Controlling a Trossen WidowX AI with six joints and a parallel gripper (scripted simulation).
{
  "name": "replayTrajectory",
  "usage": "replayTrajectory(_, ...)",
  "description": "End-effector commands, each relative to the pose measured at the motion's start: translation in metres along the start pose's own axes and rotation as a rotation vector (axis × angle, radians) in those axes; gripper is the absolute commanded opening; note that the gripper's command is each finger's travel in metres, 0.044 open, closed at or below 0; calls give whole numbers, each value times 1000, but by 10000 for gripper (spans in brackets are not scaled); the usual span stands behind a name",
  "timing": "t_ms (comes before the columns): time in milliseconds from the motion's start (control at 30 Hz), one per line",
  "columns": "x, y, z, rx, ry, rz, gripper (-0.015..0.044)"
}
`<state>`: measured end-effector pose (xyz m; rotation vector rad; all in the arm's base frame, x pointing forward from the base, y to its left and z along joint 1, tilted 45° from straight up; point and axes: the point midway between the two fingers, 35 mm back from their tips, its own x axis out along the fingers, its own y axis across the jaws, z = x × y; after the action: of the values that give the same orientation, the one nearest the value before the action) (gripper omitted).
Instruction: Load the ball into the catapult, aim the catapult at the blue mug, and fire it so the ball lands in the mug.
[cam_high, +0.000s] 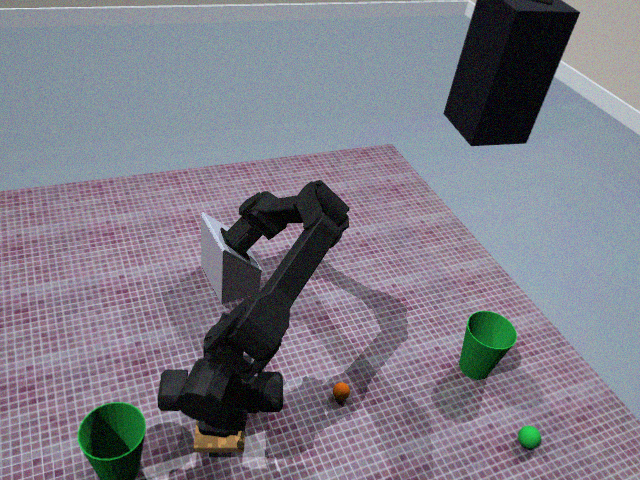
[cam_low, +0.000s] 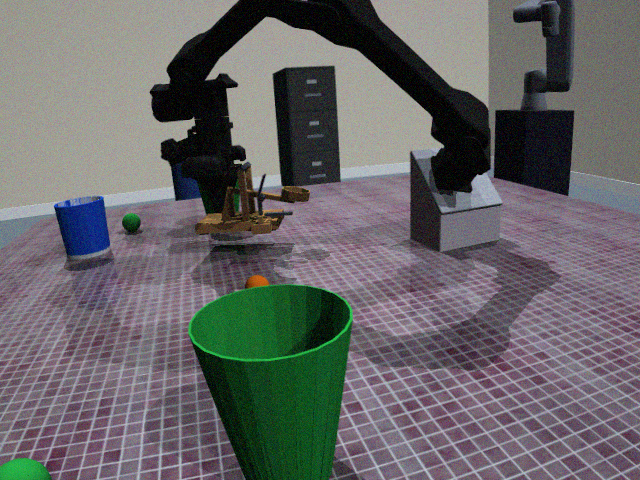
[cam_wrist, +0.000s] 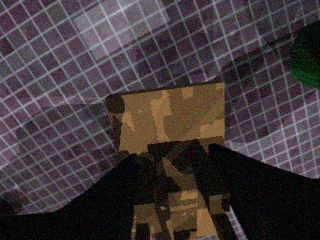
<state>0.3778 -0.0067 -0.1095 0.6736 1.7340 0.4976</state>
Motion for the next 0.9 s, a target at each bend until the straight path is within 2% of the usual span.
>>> replayTrajectory(0, 5, 0, 1, 6, -4, 6, 0)
replayTrajectory(733, 41, 2, 0, 6, -3, 8, 0)
replayTrajectory(867, 37, 3, 1, -6, -1, 1, 0)
